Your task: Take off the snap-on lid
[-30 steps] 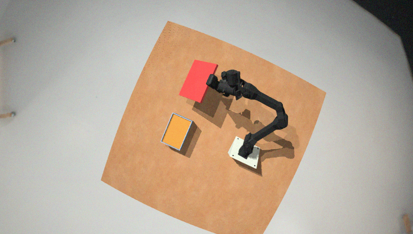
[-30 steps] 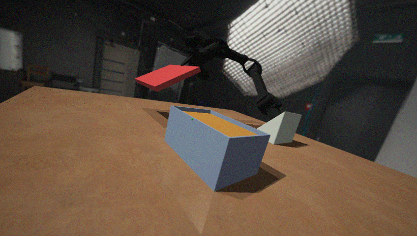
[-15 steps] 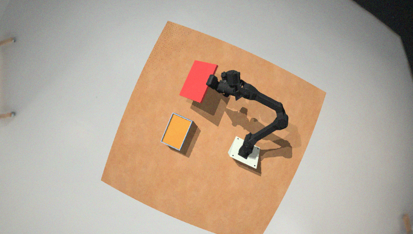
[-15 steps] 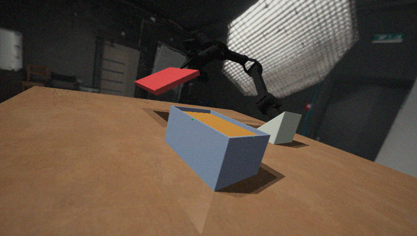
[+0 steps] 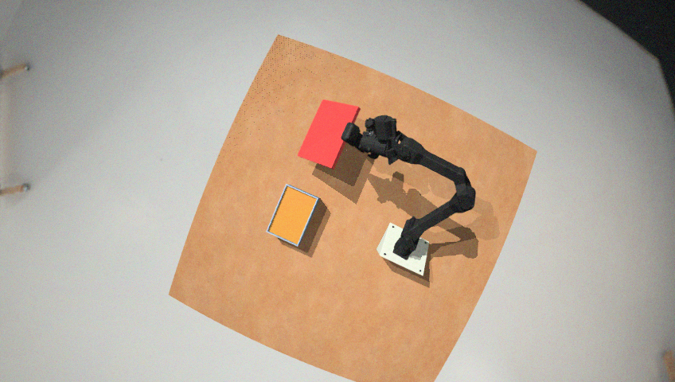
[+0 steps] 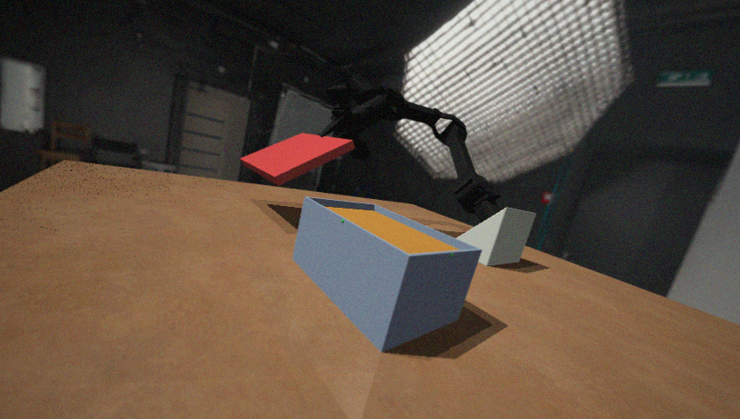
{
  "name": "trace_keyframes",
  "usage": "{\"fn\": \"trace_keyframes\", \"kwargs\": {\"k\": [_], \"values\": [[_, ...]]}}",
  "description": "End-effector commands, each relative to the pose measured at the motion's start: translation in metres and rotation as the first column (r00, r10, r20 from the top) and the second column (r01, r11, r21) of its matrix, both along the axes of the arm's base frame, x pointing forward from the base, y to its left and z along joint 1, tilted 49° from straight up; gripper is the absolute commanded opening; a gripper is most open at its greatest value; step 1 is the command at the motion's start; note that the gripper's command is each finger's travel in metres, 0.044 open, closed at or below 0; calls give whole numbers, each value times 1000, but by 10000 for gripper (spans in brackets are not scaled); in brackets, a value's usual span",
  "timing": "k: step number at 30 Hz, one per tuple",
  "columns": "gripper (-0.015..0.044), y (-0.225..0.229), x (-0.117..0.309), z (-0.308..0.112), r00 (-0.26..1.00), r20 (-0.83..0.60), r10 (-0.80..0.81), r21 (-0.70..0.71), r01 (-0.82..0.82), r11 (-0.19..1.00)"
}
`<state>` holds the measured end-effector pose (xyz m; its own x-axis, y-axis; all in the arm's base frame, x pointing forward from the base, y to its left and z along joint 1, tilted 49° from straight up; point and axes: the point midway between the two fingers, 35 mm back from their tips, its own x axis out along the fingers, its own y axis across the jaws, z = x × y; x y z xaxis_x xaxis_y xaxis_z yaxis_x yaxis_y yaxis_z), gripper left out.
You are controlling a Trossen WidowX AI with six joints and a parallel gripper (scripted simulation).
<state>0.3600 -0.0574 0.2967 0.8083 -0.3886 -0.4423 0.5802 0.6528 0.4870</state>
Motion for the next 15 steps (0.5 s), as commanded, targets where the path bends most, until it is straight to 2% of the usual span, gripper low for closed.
{"fn": "trace_keyframes", "kwargs": {"k": [1, 15], "values": [[0, -1, 0, -1, 1000, 6, 10, 1, -10, 1000], [0, -9, 1, -8, 1000, 7, 10, 0, -10, 1000]]}}
